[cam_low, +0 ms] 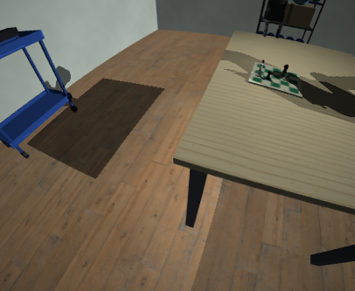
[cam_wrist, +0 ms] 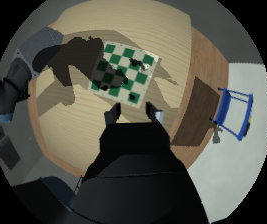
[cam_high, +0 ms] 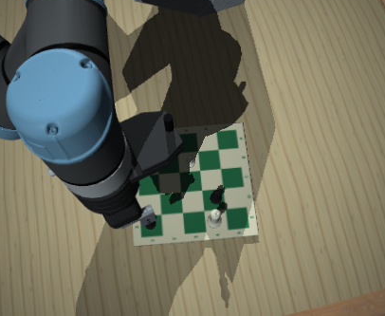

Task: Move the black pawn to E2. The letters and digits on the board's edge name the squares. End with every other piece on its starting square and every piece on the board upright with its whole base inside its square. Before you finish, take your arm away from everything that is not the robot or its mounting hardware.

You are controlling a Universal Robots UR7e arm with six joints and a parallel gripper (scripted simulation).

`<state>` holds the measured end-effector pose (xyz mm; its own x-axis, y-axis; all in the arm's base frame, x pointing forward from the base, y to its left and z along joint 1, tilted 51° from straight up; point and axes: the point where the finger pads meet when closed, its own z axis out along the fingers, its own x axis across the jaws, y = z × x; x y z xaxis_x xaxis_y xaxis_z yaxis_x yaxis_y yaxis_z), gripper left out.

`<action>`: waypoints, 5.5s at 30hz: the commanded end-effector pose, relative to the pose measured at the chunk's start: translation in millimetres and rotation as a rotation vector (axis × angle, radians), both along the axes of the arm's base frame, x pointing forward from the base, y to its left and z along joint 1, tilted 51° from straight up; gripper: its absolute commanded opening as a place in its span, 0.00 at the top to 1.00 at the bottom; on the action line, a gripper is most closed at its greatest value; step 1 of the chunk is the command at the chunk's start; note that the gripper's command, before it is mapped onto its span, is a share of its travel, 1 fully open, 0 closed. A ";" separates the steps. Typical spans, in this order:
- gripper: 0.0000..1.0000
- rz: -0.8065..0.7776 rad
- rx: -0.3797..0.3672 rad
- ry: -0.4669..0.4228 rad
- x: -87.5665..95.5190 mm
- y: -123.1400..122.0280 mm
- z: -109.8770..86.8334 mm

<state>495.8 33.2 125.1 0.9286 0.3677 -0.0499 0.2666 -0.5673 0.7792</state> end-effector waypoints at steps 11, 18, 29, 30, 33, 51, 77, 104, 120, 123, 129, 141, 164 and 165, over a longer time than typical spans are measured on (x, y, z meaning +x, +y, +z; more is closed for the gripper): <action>0.32 -0.004 0.001 0.005 11.6 -35.2 -31.8; 0.32 -0.003 0.000 0.003 12.2 -34.7 -30.9; 0.32 -0.003 0.000 0.002 12.2 -34.5 -30.6; 0.32 -0.003 0.000 0.002 12.2 -34.5 -30.6; 0.32 -0.003 0.000 0.002 12.2 -34.5 -30.6; 0.32 -0.004 0.000 0.004 12.2 -36.2 -32.3; 0.32 -0.003 0.001 0.005 18.4 -55.1 -48.7; 0.32 -0.003 0.001 0.004 25.1 -73.5 -63.9; 0.32 -0.002 0.001 0.002 25.4 -72.7 -63.2; 0.32 -0.002 0.001 0.002 25.4 -72.7 -63.2; 0.32 -0.002 0.001 0.002 25.4 -72.7 -63.2; 0.32 -0.002 0.001 0.002 25.4 -72.7 -63.2; 0.32 -0.002 0.001 0.002 24.4 -72.1 -64.1; 0.32 -0.002 0.001 0.002 24.4 -72.1 -64.1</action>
<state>521.7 -39.7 63.0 0.9297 0.3651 -0.0486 0.2638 -0.5681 0.7795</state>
